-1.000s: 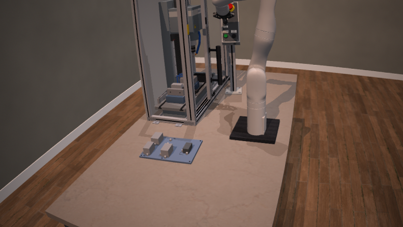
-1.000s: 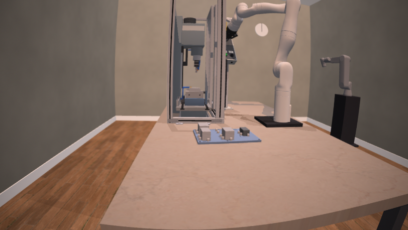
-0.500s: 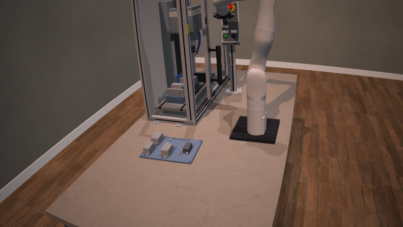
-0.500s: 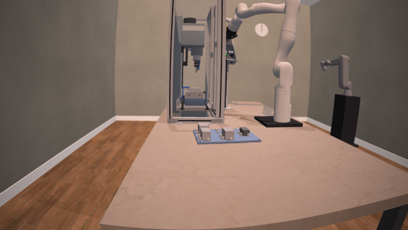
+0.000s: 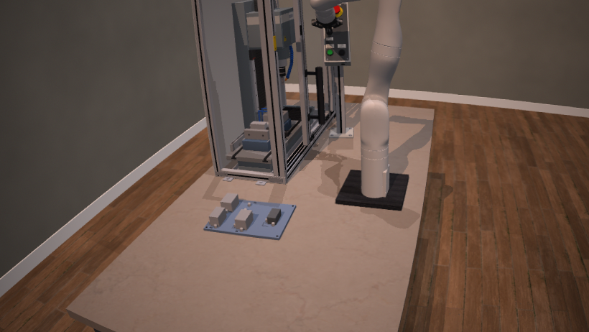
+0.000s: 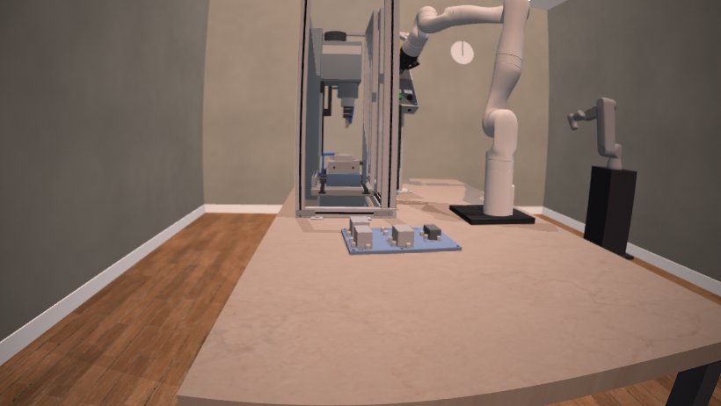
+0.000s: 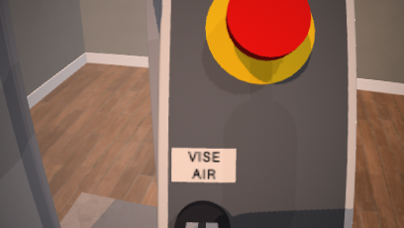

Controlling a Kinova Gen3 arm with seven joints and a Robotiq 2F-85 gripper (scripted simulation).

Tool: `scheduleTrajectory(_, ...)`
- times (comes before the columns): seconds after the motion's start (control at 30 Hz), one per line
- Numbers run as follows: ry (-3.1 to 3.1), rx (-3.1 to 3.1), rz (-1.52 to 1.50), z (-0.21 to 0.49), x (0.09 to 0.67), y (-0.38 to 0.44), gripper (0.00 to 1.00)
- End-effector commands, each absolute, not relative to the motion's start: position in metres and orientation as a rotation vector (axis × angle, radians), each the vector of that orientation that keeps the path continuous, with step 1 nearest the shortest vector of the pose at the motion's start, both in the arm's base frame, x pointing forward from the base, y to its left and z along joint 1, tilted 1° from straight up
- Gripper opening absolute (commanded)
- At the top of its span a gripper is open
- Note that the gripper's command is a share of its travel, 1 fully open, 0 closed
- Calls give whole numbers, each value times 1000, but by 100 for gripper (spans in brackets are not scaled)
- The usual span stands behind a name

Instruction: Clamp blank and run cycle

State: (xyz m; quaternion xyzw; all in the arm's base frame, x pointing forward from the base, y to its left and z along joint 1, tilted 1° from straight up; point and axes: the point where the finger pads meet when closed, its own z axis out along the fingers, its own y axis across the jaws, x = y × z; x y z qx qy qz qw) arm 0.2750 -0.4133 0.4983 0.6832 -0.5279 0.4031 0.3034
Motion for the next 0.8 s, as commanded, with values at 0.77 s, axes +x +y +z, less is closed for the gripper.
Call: scheduleTrajectory(0.77,-1399,1810,1070,496,276,-417,10)
